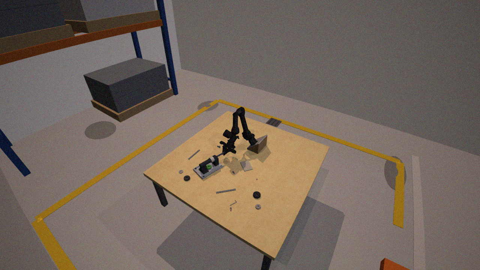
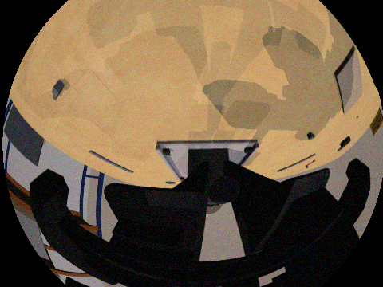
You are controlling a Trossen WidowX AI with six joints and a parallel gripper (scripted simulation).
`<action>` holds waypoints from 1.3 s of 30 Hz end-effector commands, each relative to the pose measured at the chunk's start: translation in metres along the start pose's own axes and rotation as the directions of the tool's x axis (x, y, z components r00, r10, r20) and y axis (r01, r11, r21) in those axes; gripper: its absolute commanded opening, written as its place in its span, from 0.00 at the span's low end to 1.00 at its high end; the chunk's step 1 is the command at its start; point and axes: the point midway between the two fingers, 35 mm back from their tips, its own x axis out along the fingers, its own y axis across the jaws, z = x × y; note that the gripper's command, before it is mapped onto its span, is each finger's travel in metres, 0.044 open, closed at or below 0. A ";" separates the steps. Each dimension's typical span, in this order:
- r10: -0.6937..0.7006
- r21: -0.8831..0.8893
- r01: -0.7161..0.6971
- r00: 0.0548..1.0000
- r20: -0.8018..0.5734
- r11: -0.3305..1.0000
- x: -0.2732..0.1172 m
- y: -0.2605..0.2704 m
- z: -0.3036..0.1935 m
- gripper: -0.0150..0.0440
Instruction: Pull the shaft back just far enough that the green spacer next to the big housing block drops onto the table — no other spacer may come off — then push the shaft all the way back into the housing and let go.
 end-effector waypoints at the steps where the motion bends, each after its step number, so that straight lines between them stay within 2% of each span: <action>1: -0.001 0.003 0.001 1.000 0.000 1.000 0.000 0.000 0.000 0.25; 39: -0.001 0.003 0.001 1.000 0.000 1.000 0.008 0.000 -0.009 0.25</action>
